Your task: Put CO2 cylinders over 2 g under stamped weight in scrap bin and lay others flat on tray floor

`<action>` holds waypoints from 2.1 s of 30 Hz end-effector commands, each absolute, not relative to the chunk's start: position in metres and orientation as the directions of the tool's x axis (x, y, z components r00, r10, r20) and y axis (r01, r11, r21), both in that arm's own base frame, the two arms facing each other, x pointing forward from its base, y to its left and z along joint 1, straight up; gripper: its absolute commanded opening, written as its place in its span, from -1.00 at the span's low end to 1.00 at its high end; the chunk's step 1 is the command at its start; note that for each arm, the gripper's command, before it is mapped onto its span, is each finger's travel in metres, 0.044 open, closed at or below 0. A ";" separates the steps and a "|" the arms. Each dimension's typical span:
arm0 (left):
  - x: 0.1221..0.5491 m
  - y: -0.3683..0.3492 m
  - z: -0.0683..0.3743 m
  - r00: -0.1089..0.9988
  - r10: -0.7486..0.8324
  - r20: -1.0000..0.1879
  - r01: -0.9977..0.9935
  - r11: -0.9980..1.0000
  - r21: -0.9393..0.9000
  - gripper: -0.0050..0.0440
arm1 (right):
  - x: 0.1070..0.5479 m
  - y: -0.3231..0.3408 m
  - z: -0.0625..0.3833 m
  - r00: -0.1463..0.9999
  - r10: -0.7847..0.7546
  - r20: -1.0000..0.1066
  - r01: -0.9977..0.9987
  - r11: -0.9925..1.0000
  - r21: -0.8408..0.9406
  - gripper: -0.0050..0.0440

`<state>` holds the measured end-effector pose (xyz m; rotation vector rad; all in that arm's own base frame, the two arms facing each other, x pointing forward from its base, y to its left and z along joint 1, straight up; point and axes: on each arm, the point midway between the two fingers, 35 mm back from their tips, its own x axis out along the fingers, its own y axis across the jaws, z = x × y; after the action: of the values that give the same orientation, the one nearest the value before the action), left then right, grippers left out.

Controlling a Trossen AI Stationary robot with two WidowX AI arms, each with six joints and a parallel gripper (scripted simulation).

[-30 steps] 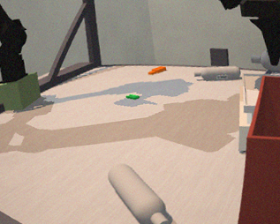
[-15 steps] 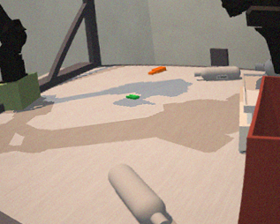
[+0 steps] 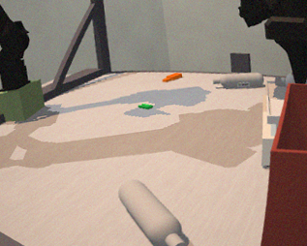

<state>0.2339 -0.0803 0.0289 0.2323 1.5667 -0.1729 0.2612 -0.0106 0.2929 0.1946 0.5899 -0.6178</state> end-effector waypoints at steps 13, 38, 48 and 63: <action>0.239 -0.082 0.035 0.025 0.029 -0.999 0.253 0.967 0.035 -0.11 | 0.261 -0.011 0.298 0.666 -0.485 -0.566 0.596 0.803 0.012 1.00; 0.227 -0.083 0.092 0.040 0.017 -0.999 0.277 0.961 0.027 1.00 | 0.273 -0.010 0.298 0.668 -0.469 -0.577 0.584 0.811 0.017 1.00; 0.165 -0.077 0.084 0.160 -0.067 -0.985 0.398 0.917 0.002 1.00 | 0.391 -0.051 0.284 0.731 -0.313 -0.607 0.424 0.905 0.044 1.00; 0.096 -0.067 0.072 0.279 -0.169 -0.945 0.526 0.851 0.003 1.00 | 0.465 -0.134 0.275 0.833 -0.226 -0.505 0.261 0.965 -0.001 1.00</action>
<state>0.1126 -0.0690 0.0707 0.3360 1.2574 -0.4527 0.4487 -0.1198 0.2630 0.0944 0.5768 -0.2997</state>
